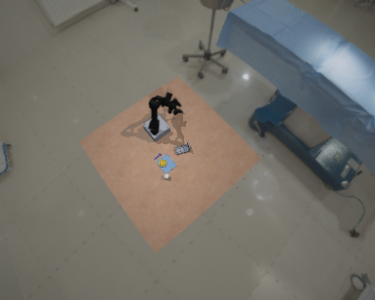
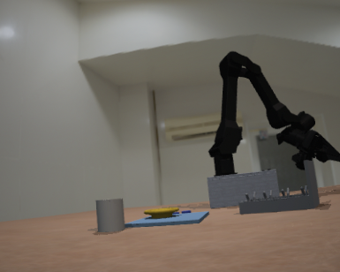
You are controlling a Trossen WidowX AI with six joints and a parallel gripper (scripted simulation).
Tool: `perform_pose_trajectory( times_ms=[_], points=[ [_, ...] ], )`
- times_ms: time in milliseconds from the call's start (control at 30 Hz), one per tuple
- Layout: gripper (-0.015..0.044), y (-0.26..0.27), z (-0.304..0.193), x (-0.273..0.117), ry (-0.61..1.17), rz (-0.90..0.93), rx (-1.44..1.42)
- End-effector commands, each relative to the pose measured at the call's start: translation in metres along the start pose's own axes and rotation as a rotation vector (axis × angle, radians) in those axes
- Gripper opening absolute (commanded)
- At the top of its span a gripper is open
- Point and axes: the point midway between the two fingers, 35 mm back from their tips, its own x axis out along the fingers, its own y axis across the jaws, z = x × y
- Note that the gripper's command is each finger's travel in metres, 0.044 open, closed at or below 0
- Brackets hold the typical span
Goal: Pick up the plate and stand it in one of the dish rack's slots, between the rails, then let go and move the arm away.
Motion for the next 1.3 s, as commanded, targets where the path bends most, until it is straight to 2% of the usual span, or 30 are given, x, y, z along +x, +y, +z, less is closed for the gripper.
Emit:
perform_pose_trajectory(
  times_ms=[0, 667, 1267],
  points=[
    [0.04, 0.001, 0.0, 0.001, -0.002, 0.002, 0.004],
    [0.04, 0.086, -0.02, 0.059, -0.158, 0.229, 0.473],
    [0.04, 0.185, -0.028, 0.087, -0.232, 0.479, 0.901]
  ],
)
